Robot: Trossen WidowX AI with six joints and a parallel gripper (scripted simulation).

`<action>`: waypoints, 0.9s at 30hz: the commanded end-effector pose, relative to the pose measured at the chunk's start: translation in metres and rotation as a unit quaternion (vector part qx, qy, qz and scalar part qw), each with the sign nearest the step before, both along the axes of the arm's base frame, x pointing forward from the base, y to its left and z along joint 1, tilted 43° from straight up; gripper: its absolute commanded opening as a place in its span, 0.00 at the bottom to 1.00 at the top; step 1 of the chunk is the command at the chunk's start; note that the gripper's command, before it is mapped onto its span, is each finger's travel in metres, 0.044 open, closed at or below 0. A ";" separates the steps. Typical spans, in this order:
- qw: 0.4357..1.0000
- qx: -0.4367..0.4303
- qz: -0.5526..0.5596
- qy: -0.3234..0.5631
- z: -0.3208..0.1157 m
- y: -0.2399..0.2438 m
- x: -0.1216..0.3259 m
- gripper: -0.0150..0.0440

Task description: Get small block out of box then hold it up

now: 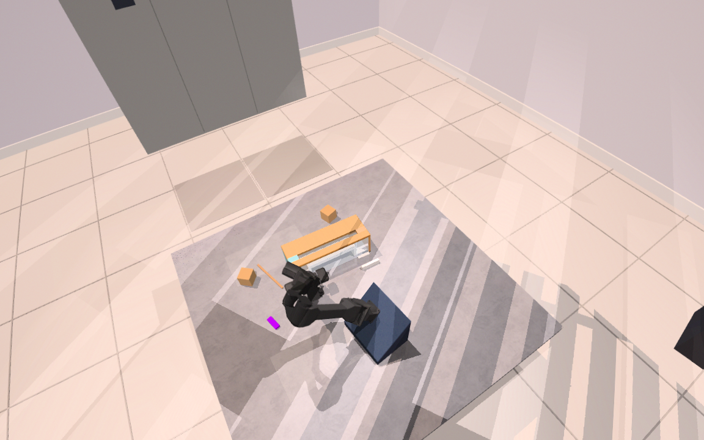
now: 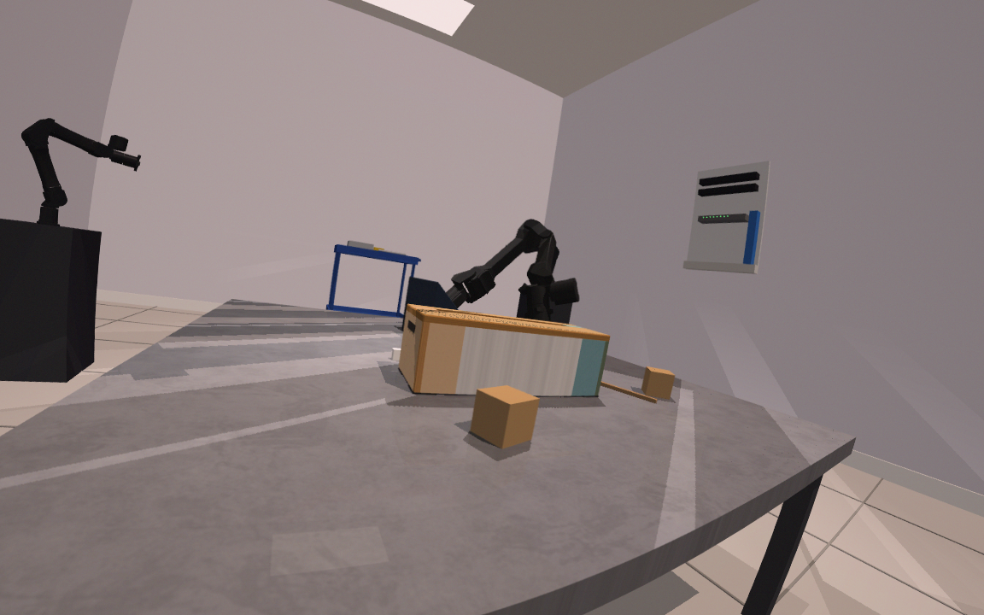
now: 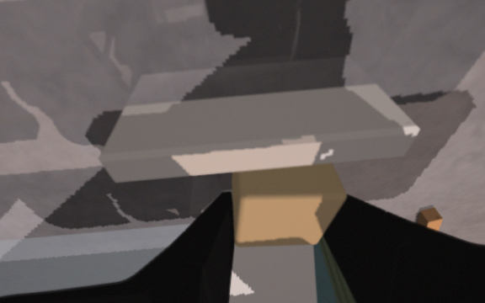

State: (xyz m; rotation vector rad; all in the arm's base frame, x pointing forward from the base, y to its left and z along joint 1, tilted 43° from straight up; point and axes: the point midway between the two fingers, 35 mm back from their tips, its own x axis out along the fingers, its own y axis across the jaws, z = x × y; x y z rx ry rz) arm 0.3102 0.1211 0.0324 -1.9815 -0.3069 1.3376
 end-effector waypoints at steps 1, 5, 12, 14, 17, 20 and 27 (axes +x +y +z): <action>1.000 0.000 -0.002 0.003 -0.002 0.000 -0.001 0.41; 1.000 -0.001 -0.002 0.003 0.001 -0.003 -0.001 0.30; 1.000 -0.002 -0.001 0.001 0.033 -0.032 0.000 0.25; 1.000 -0.002 -0.001 0.001 0.042 -0.040 -0.001 0.25; 1.000 -0.002 -0.001 0.000 0.045 -0.042 -0.002 0.25; 1.000 -0.002 -0.001 0.000 0.045 -0.042 -0.002 0.25; 0.996 0.038 -0.062 0.051 0.046 -0.046 -0.004 0.25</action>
